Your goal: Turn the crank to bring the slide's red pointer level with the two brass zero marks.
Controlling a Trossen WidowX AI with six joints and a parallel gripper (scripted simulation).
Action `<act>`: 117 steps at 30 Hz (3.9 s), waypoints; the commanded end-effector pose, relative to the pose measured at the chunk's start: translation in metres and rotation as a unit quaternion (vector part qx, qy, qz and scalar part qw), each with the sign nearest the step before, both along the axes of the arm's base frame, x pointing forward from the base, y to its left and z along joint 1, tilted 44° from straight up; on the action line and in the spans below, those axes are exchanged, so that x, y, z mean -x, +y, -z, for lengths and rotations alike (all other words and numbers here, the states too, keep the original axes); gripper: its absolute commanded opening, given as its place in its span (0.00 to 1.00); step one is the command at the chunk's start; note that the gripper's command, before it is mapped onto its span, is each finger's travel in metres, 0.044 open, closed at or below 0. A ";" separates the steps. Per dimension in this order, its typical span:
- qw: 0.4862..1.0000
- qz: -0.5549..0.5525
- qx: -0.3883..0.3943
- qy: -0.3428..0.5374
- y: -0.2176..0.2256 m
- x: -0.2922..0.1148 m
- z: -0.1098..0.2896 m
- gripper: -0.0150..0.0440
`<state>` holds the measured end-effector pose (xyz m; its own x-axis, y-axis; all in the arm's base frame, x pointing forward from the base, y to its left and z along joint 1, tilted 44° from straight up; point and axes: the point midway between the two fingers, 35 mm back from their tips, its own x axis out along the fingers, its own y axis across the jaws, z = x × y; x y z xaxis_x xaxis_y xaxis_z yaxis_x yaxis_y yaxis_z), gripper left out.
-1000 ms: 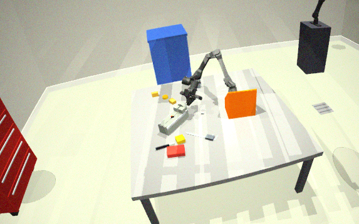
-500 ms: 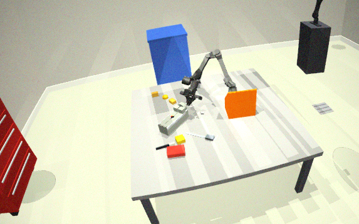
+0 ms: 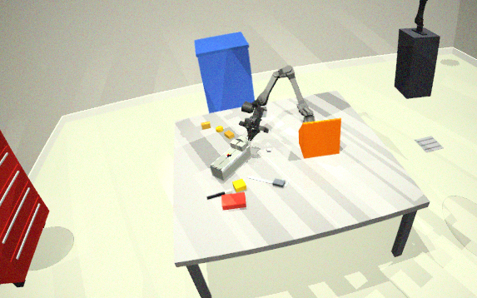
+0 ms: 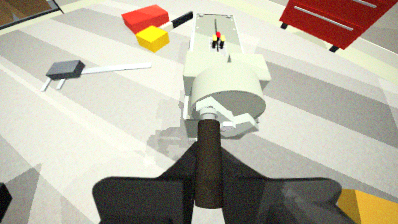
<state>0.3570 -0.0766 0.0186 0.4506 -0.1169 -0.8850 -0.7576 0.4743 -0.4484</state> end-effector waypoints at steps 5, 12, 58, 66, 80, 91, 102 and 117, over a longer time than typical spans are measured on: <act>1.000 0.000 -0.001 -0.013 0.001 -0.005 -0.008 0.25; 1.000 0.000 0.000 0.000 0.000 0.000 0.000 0.25; 0.999 0.037 0.003 0.000 0.089 -0.010 -0.069 1.00; 0.985 0.163 0.023 -0.058 0.115 -0.040 -0.042 1.00; 0.928 0.313 0.015 -0.200 0.167 -0.065 -0.004 1.00; 0.928 0.313 0.016 -0.201 0.129 -0.065 0.035 1.00; 0.928 0.313 0.016 -0.201 0.129 -0.065 0.035 1.00; 0.927 0.316 0.014 -0.202 0.166 -0.065 -0.005 1.00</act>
<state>0.4189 0.0725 -0.0012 0.5589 -0.4970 -0.6638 -0.1231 0.7419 -0.6591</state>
